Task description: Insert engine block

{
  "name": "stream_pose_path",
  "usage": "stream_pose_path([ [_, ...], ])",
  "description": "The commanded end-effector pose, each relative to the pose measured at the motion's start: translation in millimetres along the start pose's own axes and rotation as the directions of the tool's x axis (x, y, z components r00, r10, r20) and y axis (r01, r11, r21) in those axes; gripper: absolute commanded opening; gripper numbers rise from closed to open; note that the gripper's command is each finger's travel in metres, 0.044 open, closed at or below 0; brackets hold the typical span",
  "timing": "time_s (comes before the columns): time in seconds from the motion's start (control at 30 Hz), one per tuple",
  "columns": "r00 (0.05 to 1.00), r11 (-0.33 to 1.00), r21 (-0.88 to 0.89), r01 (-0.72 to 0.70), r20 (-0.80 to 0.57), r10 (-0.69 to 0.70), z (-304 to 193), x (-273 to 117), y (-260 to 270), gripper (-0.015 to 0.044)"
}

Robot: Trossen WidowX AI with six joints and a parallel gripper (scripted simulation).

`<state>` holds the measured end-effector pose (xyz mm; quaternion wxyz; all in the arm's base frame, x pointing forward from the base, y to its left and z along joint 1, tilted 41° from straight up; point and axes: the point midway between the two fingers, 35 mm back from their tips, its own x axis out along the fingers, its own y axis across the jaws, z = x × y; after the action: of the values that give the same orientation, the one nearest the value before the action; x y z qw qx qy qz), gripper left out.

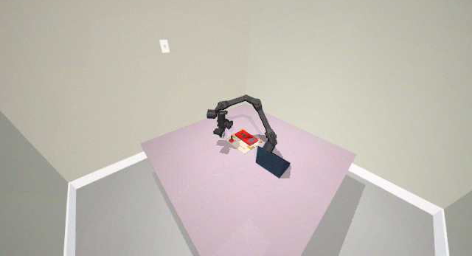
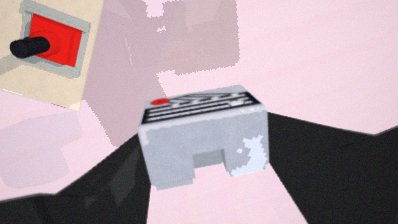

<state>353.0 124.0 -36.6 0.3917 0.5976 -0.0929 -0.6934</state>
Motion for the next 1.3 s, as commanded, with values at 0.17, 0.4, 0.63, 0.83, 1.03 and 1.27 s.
stream_pose_path([
  [0.17, 1.0, 0.959, 0.283, 0.005, -0.001, -0.005, 0.0, 3.3, -0.6, 0.0],
  [0.4, 1.0, 0.863, 0.505, 0.005, -0.001, -0.005, 0.1, 4.7, -0.6, 0.0],
  [0.63, 1.0, 0.716, 0.698, 0.004, -0.001, -0.005, 0.2, 5.6, -0.6, 0.0],
  [0.83, 1.0, 0.556, 0.831, 0.004, -0.001, -0.004, 0.2, 6.5, -0.6, 0.0],
  [1.03, 1.0, 0.371, 0.929, 0.003, -0.001, -0.004, 0.3, 7.3, -0.7, 0.0],
  [1.27, 1.0, 0.136, 0.991, 0.002, -0.001, -0.004, 0.3, 8.3, -0.7, 0.0],
])
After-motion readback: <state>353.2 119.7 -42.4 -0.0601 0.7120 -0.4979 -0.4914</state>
